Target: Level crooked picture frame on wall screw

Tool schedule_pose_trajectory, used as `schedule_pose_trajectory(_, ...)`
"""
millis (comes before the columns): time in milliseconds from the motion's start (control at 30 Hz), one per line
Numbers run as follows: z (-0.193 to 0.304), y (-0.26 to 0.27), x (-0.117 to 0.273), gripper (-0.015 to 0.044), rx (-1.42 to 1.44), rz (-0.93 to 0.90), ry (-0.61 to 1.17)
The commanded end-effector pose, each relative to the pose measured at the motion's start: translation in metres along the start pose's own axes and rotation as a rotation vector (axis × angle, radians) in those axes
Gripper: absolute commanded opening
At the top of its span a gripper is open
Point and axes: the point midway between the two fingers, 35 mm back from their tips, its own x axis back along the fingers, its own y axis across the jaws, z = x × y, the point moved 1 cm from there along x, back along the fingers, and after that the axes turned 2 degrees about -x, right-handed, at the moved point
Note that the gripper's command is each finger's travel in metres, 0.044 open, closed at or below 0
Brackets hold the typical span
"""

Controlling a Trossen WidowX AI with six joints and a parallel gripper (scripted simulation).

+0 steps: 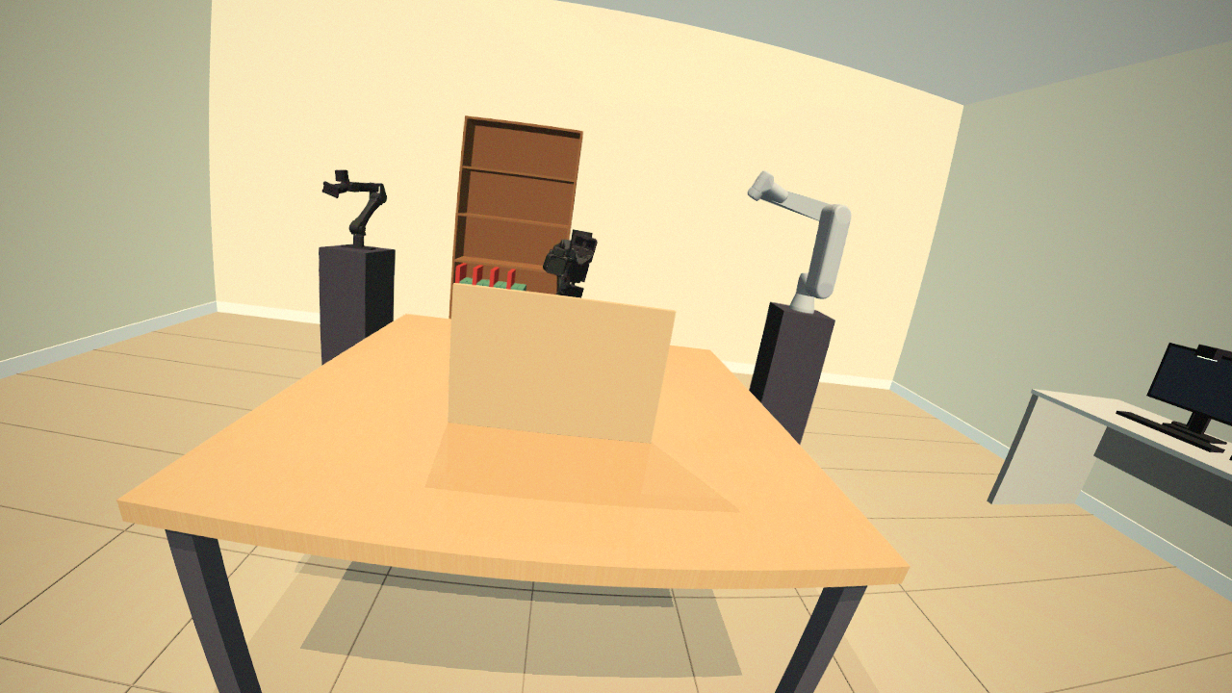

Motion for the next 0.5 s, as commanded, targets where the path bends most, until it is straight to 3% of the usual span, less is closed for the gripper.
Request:
schedule_pose_trajectory(0, 0.0, -0.03, -0.002, 0.026, 0.004, 0.01, 0.0)
schedule_pose_trajectory(100, 0.0, -0.058, 0.0, 0.026, 0.007, 0.01, -0.002)
schedule_pose_trajectory(467, 0.0, -0.06, 0.001, 0.026, 0.007, 0.01, -0.002)
